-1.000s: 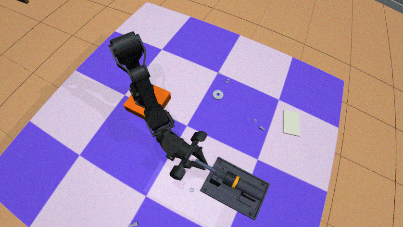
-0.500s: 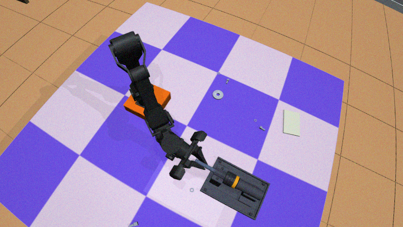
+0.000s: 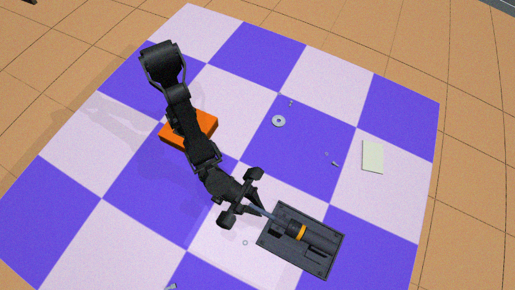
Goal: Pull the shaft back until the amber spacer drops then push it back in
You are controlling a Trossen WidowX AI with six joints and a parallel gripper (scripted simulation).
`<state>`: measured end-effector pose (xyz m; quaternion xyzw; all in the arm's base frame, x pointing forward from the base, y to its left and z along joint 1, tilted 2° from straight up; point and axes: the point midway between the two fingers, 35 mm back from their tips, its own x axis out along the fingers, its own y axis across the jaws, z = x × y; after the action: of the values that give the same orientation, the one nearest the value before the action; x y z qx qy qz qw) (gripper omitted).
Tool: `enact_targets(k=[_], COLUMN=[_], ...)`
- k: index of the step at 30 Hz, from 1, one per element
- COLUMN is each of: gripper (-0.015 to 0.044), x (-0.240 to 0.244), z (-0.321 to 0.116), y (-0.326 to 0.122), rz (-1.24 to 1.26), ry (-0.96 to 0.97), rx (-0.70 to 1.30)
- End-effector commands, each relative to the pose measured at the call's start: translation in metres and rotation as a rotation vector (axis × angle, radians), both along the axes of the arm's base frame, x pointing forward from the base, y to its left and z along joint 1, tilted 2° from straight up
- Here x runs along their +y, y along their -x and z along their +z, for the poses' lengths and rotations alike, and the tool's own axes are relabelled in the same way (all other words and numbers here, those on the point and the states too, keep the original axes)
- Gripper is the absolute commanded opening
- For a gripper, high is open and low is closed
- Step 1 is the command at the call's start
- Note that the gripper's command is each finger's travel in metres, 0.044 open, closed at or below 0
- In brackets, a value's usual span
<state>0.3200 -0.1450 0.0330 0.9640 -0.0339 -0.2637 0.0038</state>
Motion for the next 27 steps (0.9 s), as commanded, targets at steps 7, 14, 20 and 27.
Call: enact_targets(k=[7, 14, 20, 27], gripper=[0.0, 0.0, 0.0, 0.0], x=[-0.0001, 0.0, 0.0, 0.0], z=[-0.0003, -0.0003, -0.0003, -0.0003], y=[0.0013, 0.0019, 0.0025, 0.0031], rz=[0.002, 0.002, 0.002, 0.002], ry=[0.006, 0.006, 0.006, 0.006], rx=[0.002, 0.002, 0.002, 0.002])
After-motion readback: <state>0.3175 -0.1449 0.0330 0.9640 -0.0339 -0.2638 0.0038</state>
